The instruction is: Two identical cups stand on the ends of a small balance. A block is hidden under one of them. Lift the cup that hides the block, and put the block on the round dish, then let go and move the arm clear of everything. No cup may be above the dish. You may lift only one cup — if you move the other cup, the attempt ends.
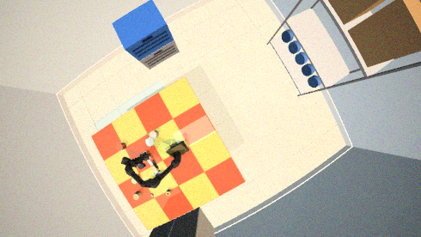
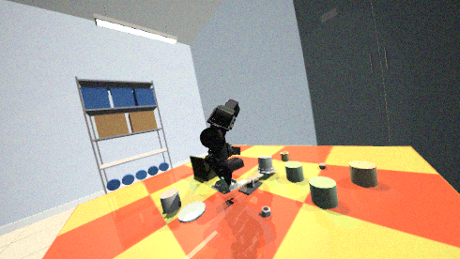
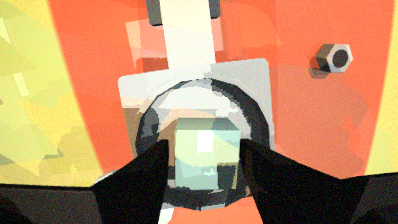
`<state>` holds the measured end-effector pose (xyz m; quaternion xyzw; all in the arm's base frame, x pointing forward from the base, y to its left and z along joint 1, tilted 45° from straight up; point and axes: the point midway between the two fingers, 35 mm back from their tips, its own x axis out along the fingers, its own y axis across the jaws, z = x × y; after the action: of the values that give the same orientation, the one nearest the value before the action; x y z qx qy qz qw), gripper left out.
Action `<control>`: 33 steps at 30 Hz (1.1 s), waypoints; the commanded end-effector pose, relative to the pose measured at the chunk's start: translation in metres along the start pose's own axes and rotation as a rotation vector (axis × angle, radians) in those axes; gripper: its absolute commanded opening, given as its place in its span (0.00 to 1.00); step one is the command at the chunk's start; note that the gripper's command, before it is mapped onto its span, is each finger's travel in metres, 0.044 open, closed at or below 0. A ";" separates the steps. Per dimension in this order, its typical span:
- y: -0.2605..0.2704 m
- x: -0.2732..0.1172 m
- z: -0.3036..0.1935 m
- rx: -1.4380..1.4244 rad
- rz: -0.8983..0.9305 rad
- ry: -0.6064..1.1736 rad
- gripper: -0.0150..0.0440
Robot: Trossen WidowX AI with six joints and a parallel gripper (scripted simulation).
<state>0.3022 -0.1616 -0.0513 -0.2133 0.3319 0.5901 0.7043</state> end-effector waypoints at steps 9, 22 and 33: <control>0.000 0.000 0.000 0.008 -0.001 -0.004 0.35; -0.003 -0.058 -0.002 0.070 -0.014 -0.008 0.25; 0.003 -0.092 -0.004 0.104 -0.019 -0.011 0.25</control>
<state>0.2932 -0.2237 0.0130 -0.1739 0.3557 0.5657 0.7234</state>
